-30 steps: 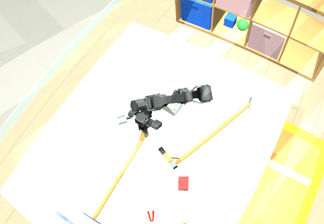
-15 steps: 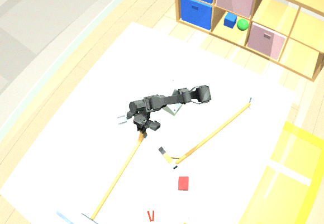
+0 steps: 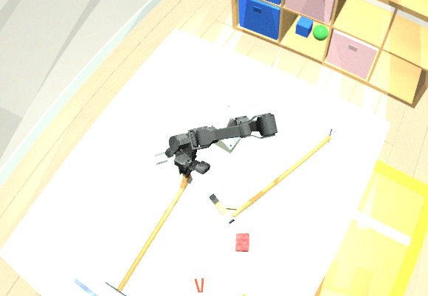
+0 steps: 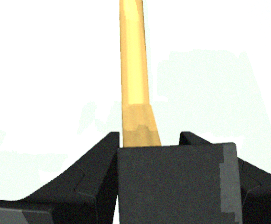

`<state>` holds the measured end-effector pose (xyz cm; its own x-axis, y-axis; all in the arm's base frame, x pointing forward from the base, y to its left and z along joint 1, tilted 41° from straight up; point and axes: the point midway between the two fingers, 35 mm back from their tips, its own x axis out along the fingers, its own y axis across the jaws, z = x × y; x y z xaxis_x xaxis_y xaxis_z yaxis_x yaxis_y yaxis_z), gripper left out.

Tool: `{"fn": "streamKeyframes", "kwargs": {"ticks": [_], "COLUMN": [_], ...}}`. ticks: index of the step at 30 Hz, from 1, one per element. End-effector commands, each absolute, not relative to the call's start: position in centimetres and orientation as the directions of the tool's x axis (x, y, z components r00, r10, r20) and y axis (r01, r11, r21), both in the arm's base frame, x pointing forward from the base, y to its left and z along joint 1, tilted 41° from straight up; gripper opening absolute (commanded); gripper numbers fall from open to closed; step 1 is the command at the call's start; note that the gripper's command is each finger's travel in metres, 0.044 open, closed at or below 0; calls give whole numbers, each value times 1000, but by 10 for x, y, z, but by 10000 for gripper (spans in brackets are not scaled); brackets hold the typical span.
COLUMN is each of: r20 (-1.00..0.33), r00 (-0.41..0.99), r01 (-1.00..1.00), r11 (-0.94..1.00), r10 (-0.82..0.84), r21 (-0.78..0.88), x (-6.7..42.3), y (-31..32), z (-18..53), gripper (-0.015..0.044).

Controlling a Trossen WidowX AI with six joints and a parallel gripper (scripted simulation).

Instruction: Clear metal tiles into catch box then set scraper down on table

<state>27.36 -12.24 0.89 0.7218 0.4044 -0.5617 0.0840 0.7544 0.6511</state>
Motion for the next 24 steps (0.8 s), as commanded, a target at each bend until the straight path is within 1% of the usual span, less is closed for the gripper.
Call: {"fn": "streamKeyframes", "kwargs": {"ticks": [1, 24], "r20": [-565, -571], "r00": [727, 726], "r01": [89, 98], "r11": [762, 764], "r10": [390, 384], "r21": [641, 638], "x": [280, 300], "y": [-129, -136], "z": [11, 11], "gripper": [0, 0]}}
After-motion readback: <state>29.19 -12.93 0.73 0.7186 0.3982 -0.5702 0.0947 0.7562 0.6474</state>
